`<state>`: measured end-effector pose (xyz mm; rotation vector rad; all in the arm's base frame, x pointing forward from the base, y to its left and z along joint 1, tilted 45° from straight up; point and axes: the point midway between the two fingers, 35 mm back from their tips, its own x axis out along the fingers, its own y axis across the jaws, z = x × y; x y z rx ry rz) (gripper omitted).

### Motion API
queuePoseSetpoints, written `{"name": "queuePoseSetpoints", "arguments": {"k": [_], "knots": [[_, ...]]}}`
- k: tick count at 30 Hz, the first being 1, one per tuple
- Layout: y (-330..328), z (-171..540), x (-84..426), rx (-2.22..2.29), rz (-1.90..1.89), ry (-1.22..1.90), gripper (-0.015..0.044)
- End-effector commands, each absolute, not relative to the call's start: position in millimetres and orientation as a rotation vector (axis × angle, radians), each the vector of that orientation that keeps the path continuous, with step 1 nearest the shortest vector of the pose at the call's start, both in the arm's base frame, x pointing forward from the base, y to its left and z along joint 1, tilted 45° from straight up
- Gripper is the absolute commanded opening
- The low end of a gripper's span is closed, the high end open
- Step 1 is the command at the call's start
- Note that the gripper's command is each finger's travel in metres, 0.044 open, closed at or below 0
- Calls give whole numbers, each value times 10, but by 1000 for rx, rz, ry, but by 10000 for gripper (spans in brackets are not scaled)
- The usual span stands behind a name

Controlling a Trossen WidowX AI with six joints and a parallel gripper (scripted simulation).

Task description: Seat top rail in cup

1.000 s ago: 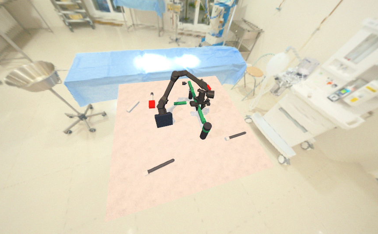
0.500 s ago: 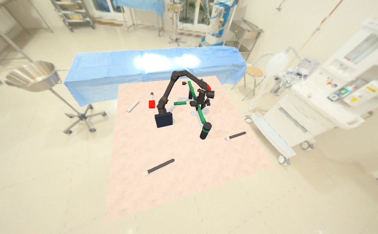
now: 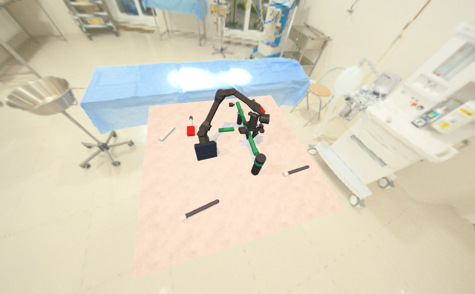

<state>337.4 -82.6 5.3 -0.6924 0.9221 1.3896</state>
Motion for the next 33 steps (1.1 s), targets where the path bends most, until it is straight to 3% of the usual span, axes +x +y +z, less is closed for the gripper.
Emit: {"name": "queuePoseSetpoints", "arguments": {"k": [1, 33], "knots": [[-922, 55, 3377, -708, 1374, 928, 0], [-891, 19, 3365, -693, 1389, 922, 0]]}}
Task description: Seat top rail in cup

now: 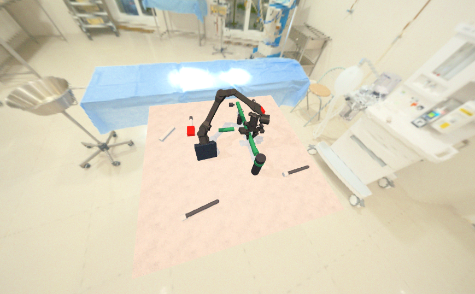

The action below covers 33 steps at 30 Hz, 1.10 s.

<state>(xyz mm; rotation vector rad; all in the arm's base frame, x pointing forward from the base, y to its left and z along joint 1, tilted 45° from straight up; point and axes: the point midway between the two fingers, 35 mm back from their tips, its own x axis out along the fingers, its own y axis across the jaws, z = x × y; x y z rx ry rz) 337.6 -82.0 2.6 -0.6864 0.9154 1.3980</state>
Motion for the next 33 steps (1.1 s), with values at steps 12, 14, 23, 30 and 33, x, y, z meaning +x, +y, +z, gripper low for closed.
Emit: {"name": "queuePoseSetpoints", "arguments": {"k": [12, 14, 23, 30, 33], "knots": [[-931, 7, 3358, -693, 1389, 922, 0], [-937, 6, 3357, -693, 1389, 922, 0], [-968, 5, 3351, -694, 1389, 922, 0], [-991, 5, 3345, -694, 1389, 922, 0], [-1000, 0, 3344, -694, 1389, 922, 0]]}}
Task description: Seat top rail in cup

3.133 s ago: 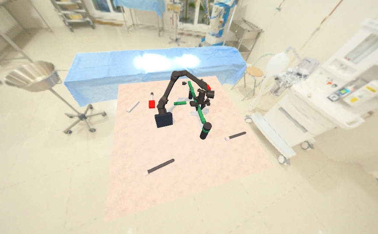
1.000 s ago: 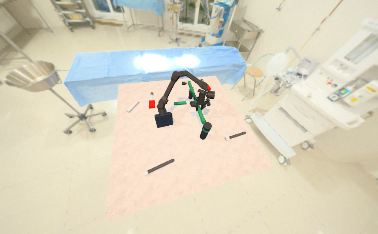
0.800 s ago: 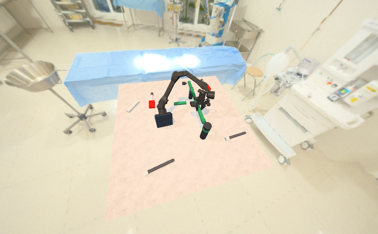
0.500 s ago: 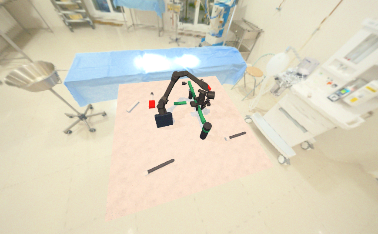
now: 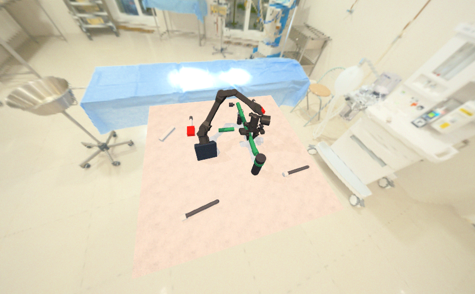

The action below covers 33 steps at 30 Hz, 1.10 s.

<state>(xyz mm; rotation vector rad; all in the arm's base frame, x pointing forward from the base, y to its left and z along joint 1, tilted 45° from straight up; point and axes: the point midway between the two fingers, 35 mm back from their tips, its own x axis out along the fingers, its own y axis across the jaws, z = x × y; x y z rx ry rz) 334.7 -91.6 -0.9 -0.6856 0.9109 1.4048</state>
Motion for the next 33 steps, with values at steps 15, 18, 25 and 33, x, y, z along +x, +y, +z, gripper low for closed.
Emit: {"name": "queuePoseSetpoints", "arguments": {"k": [15, 18, 25, 33], "knots": [[-1043, -29, 3344, -694, 1389, 923, 0], [-1051, -35, 3345, -694, 1389, 923, 0], [-1070, -50, 3345, -694, 1389, 923, 0], [-1092, -66, 3345, -694, 1389, 923, 0]]}}
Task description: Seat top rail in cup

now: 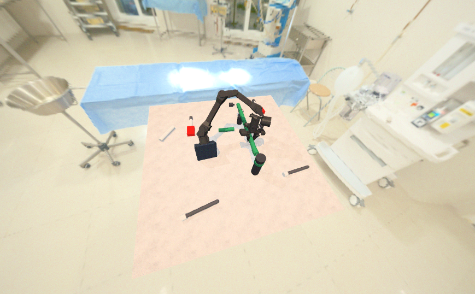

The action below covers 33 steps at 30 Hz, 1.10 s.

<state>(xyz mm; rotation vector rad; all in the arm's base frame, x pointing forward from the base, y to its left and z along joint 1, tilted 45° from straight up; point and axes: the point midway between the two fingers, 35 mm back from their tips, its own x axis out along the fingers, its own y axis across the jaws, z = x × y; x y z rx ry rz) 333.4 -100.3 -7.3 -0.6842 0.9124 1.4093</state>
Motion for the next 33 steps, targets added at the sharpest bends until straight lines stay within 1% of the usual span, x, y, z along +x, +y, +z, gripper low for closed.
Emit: {"name": "queuePoseSetpoints", "arguments": {"k": [1, 33], "knots": [[-1095, -68, 3345, -694, 1389, 923, 0], [-1183, -128, 3347, -695, 1389, 923, 0]]}}
